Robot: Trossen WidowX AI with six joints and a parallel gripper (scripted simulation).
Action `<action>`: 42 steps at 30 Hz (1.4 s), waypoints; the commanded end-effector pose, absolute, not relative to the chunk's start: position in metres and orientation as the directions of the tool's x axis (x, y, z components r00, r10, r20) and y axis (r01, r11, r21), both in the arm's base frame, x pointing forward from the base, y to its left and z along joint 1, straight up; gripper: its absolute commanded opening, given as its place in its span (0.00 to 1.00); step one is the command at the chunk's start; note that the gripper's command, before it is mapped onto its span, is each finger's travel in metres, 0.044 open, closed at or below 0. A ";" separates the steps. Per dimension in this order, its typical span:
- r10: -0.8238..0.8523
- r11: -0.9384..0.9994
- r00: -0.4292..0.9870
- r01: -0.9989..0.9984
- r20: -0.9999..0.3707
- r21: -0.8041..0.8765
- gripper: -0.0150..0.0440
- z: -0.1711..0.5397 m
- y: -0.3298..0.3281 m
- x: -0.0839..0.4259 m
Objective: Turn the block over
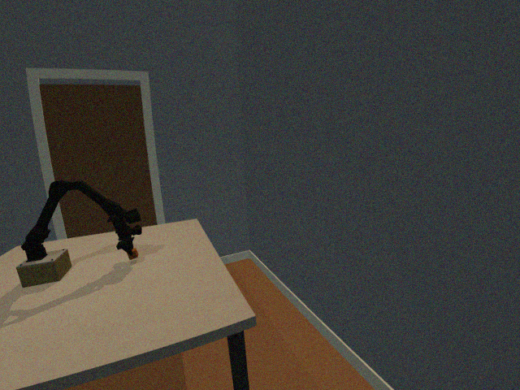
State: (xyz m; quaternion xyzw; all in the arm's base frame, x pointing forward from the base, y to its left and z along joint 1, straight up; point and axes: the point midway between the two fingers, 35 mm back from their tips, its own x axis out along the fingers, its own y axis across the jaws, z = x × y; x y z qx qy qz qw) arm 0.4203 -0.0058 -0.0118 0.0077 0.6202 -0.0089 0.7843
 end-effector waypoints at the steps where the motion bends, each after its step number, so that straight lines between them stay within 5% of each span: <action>1: -0.005 1.000 0.291 0.021 -0.957 0.001 0.25 -0.012 -0.006 0.421; 42: -0.014 1.000 0.736 0.020 -0.677 0.001 0.25 -0.040 -0.006 0.424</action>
